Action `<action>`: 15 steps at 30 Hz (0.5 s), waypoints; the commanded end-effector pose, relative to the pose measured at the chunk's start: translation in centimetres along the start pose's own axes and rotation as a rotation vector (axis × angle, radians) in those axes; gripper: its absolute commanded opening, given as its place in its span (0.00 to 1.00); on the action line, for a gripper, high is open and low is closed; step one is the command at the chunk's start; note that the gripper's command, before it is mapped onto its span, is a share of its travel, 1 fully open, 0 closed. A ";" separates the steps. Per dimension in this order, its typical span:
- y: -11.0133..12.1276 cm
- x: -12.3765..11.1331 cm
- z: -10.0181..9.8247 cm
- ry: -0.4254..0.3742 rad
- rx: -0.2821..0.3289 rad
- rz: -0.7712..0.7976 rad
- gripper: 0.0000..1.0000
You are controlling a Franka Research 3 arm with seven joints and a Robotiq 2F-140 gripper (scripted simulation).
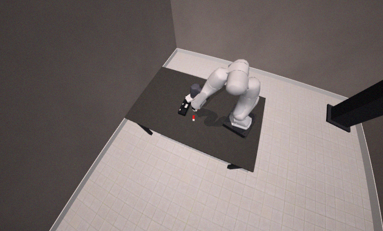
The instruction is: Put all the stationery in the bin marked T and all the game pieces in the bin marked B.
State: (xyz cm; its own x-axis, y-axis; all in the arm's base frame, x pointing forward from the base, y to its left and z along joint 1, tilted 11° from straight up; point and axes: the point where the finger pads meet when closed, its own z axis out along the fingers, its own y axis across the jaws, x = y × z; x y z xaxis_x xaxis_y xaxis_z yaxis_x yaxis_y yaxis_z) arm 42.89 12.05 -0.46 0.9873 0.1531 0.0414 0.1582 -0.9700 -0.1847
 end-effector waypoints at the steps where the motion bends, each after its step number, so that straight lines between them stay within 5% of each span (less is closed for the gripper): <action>1: 0.0 -0.2 0.0 -0.003 0.001 -0.004 0.13; 11: 0.0 -0.2 0.0 -0.003 0.001 -0.004 0.13; 15: 0.5 1.7 0.1 -0.003 0.001 -0.004 0.13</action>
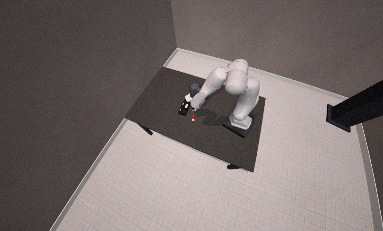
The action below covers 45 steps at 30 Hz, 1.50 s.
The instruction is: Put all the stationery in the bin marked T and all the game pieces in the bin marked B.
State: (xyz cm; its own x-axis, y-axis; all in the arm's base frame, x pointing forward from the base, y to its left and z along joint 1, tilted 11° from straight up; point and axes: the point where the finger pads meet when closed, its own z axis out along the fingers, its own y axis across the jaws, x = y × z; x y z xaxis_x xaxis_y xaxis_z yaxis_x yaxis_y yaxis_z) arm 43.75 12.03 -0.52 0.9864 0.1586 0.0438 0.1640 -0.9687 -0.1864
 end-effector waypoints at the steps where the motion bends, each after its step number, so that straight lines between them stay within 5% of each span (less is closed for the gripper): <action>1: 0.3 0.9 0.0 -0.005 0.000 0.002 0.13; 7: 1.1 3.8 0.0 -0.005 0.000 0.002 0.13; 11: 1.7 6.1 0.1 -0.004 0.000 -0.195 0.13; 23: 3.3 11.8 0.1 0.020 -0.009 -0.416 0.13; 45: 3.3 11.7 0.1 0.018 -0.025 -0.810 0.13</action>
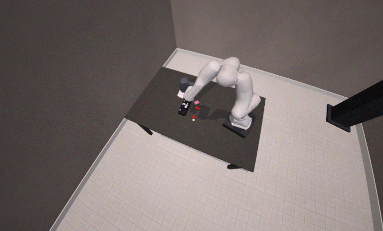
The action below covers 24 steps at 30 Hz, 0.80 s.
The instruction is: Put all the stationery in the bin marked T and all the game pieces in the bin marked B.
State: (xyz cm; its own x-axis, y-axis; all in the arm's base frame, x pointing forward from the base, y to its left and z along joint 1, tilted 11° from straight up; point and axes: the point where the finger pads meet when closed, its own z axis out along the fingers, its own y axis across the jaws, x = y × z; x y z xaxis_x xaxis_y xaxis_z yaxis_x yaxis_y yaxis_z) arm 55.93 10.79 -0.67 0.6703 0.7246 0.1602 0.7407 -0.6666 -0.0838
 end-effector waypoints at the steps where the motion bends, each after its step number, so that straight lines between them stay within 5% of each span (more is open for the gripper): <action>1: 0.0 -0.1 0.0 0.001 0.007 -0.157 0.13; 24: 0.0 -0.2 0.0 0.003 0.014 -0.545 0.13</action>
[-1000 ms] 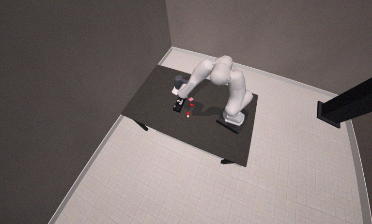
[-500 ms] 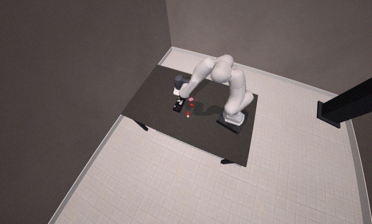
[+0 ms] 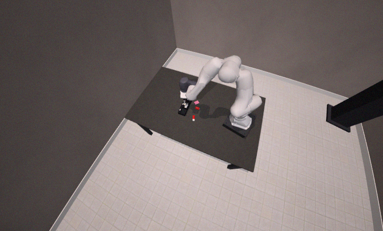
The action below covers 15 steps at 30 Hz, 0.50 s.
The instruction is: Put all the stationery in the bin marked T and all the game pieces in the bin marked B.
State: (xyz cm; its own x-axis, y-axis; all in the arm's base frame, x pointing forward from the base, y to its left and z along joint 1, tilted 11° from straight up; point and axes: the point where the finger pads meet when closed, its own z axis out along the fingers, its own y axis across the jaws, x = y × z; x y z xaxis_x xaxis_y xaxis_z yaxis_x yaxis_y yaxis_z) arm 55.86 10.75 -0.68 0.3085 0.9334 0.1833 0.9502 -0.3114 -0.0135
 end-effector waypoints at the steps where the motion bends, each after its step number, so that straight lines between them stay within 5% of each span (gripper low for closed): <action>1: -0.1 -0.1 0.0 0.002 0.010 -0.124 0.13; 15: -0.1 -0.2 0.0 0.009 0.026 -0.397 0.13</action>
State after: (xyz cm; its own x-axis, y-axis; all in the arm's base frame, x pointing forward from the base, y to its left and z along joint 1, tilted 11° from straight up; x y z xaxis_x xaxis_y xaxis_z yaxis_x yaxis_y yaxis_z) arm 55.89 10.78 -0.64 0.0553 0.9801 0.1907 0.9978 -0.0612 0.0251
